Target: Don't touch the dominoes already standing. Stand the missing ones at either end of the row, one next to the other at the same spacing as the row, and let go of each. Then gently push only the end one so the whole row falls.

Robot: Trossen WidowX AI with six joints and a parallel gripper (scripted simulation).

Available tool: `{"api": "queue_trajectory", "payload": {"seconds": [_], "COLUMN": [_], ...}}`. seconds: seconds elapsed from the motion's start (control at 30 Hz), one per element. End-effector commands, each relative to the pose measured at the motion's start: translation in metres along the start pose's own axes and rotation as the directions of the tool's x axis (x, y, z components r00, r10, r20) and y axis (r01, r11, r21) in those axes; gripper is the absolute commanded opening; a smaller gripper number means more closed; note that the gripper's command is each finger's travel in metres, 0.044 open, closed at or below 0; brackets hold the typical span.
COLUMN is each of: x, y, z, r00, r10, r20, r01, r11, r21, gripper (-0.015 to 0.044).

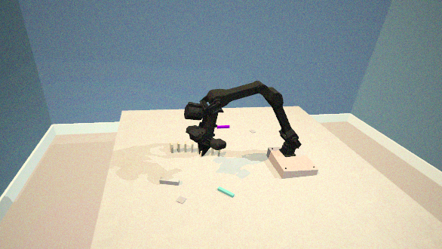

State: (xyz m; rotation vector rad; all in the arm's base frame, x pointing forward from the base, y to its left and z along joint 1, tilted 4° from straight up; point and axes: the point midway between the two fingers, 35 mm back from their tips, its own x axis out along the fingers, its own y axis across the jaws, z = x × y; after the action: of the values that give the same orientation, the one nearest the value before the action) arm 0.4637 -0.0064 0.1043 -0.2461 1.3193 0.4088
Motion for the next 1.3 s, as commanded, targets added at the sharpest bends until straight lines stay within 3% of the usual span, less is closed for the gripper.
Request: {"api": "queue_trajectory", "payload": {"seconds": [0.0,0.6,1.27], "x": [0.002,0.027,0.035], "y": [-0.006,-0.027,-0.038], "z": [0.007,0.022,0.020], "r00": [0.997,0.937,0.798], "r10": [-0.005,-0.017,-0.026], "r20": [0.083,0.349,0.602], "r01": [0.003,-0.016,-0.045], "r11": [1.000,0.996,0.994], "r21": [0.027,0.090,0.103], "gripper": [0.0030,0.0030,0.0030]}}
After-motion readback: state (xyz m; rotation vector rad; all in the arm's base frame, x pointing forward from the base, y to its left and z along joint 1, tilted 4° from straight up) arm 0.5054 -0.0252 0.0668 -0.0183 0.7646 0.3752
